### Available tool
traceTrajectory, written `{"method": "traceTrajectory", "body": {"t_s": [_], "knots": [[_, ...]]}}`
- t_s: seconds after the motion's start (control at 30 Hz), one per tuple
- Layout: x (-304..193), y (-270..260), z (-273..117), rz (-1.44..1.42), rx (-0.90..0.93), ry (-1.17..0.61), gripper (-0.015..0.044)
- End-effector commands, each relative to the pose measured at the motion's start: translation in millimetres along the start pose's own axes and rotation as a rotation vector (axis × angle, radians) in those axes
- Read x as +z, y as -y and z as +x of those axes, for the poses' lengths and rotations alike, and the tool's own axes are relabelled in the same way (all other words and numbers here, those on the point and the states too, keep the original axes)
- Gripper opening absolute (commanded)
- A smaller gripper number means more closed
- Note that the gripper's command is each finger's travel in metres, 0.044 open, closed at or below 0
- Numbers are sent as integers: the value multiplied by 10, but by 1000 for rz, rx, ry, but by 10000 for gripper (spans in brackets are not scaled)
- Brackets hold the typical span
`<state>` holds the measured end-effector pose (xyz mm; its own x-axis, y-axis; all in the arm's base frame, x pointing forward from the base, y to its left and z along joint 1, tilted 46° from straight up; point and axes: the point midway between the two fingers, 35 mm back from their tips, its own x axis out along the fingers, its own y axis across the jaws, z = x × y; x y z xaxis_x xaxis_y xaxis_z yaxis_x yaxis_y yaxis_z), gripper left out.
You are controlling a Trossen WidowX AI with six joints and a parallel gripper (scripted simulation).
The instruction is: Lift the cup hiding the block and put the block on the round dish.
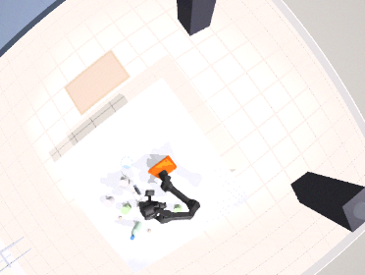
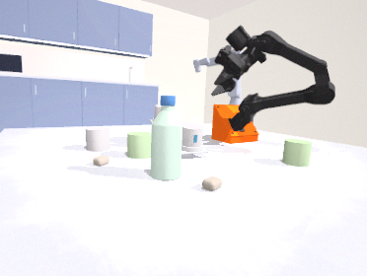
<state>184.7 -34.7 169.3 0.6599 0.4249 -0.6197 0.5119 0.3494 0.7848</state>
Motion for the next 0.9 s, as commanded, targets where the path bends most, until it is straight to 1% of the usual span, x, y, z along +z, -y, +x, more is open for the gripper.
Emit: {"method": "traceTrajectory", "body": {"t_s": [0.0,0.33,0.87], "knots": [[286,87,-28,-230,15,-31,440],[651,320,-60,-548,64,-51,440],[655,312,-45,-568,65,-62,440]]}}
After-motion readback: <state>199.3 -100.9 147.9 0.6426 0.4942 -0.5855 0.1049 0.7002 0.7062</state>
